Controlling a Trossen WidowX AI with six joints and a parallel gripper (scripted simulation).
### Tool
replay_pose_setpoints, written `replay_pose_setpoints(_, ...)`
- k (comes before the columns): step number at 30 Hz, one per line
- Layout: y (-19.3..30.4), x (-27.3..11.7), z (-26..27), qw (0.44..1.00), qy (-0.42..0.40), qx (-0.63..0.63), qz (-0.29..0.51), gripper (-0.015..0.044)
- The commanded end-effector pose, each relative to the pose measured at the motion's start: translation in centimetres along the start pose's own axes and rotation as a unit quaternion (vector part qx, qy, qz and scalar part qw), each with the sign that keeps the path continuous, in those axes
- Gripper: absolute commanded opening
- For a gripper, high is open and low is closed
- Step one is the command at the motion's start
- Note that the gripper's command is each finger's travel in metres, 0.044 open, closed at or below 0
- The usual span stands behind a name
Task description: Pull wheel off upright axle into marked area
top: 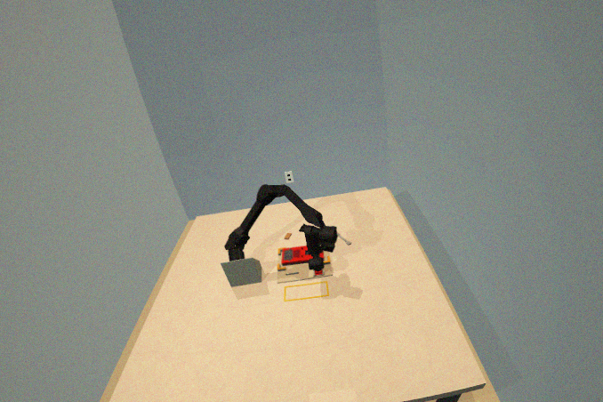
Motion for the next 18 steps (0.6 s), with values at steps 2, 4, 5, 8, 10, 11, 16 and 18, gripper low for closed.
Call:
replay_pose_setpoints(2,0.0,0.01,0.05,1.0,0.0,-0.001,0.001,0.0195)
replay_pose_setpoints(4,0.0,0.01,0.05,1.0,0.0,-0.001,0.001,0.0182)
replay_pose_setpoints(5,0.0,0.01,0.05,1.0,0.0,-0.001,0.001,0.0175)
replay_pose_setpoints(8,0.0,0.01,0.05,1.0,0.0,-0.001,0.001,0.0155)
replay_pose_setpoints(10,0.0,0.01,0.05,1.0,0.0,-0.001,0.001,0.0142)
replay_pose_setpoints(11,0.0,0.01,0.05,1.0,0.0,-0.001,0.001,0.0115)
replay_pose_setpoints(16,-0.01,-0.1,0.04,1.0,0.0,-0.001,0.001,0.0)
replay_pose_setpoints(18,-0.01,-0.17,0.04,1.0,0.0,-0.001,0.001,0.0)
Point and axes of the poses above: the point midway between the two fingers, 35 mm back from their tips, its own x axis out along the fingers, its own z axis across the jaws, y = z × x, the point moved 5 cm from there along -x, back along the fingers, and after that the axes turned 13 degrees about x, right-handed, at the moved point
